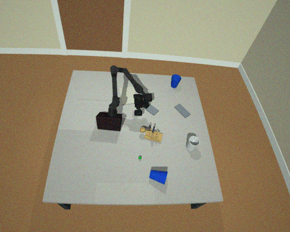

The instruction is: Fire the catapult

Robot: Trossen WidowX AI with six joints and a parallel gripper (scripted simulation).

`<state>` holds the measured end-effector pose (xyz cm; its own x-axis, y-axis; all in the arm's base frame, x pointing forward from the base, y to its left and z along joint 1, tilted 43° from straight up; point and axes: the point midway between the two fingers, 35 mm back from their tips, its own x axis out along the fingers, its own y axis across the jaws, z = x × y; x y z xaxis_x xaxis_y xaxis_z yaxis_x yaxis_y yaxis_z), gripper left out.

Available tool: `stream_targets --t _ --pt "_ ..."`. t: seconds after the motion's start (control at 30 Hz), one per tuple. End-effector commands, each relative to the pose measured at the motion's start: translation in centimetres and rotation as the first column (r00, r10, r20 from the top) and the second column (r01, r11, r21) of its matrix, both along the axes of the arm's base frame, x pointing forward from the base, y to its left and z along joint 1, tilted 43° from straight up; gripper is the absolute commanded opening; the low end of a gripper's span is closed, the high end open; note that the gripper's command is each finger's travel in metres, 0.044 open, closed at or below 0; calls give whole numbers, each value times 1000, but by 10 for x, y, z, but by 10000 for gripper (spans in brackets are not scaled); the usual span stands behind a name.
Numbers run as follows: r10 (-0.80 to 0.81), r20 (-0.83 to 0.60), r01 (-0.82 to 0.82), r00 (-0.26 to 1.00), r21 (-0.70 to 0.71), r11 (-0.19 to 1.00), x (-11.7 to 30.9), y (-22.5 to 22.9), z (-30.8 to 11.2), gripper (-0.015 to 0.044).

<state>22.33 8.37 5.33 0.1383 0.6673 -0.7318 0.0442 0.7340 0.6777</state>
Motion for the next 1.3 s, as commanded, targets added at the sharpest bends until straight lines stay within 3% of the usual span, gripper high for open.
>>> stream_targets --t 0.0,0.7,0.9,1.1,1.23,1.27 --pt "-1 -9 1 1000 2 1000 -1 5 -6 300" --pt "-1 -9 1 1000 4 1000 3 26 -28 300" --pt "-1 -9 1 1000 4 1000 3 26 -28 143" --pt "-1 -9 1 1000 4 1000 3 26 -28 103" --pt "-2 -9 2 1000 -1 1000 4 20 -24 0" --pt "-2 -9 2 1000 -4 1000 4 16 -21 0"
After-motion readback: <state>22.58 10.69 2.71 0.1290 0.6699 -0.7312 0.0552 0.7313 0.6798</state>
